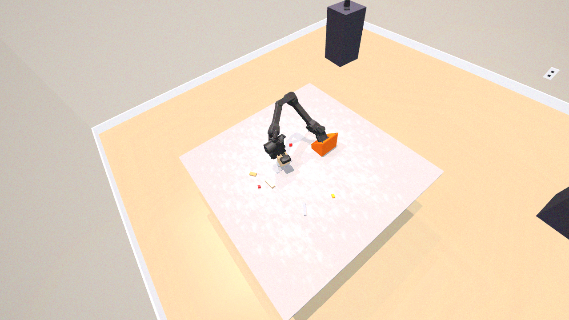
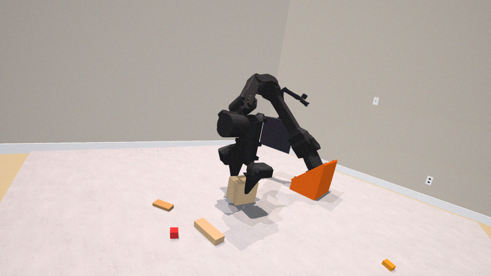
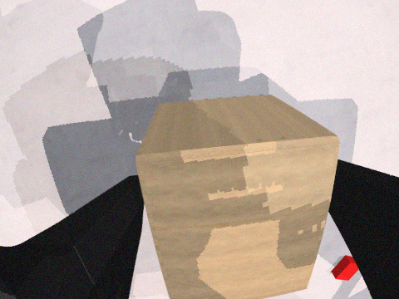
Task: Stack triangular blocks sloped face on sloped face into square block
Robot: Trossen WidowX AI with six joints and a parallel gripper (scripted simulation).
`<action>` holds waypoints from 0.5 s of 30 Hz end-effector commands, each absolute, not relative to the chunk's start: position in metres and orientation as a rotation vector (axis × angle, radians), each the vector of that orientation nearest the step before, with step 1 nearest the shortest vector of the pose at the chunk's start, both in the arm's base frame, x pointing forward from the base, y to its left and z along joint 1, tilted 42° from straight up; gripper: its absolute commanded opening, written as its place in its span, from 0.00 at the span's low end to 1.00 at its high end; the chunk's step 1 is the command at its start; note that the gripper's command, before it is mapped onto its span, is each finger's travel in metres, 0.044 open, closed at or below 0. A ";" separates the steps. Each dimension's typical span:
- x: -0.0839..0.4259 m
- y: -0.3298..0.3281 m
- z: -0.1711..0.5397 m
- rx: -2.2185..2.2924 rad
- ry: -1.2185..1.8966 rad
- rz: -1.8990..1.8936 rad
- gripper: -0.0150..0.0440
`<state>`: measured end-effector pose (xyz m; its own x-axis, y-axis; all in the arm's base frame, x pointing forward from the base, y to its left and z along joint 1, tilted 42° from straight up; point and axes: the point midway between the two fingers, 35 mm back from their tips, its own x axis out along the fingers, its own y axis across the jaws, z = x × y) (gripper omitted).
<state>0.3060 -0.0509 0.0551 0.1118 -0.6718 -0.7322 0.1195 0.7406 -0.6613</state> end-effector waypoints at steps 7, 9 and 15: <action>0.306 -0.051 0.055 -0.507 1.343 -0.619 1.00; 0.306 -0.049 0.057 -0.506 1.344 -0.618 1.00; 0.300 0.008 0.116 -0.501 1.348 -0.612 1.00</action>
<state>0.3033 -0.0232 0.0822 0.0925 -0.6722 -0.7346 0.1119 0.7401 -0.6631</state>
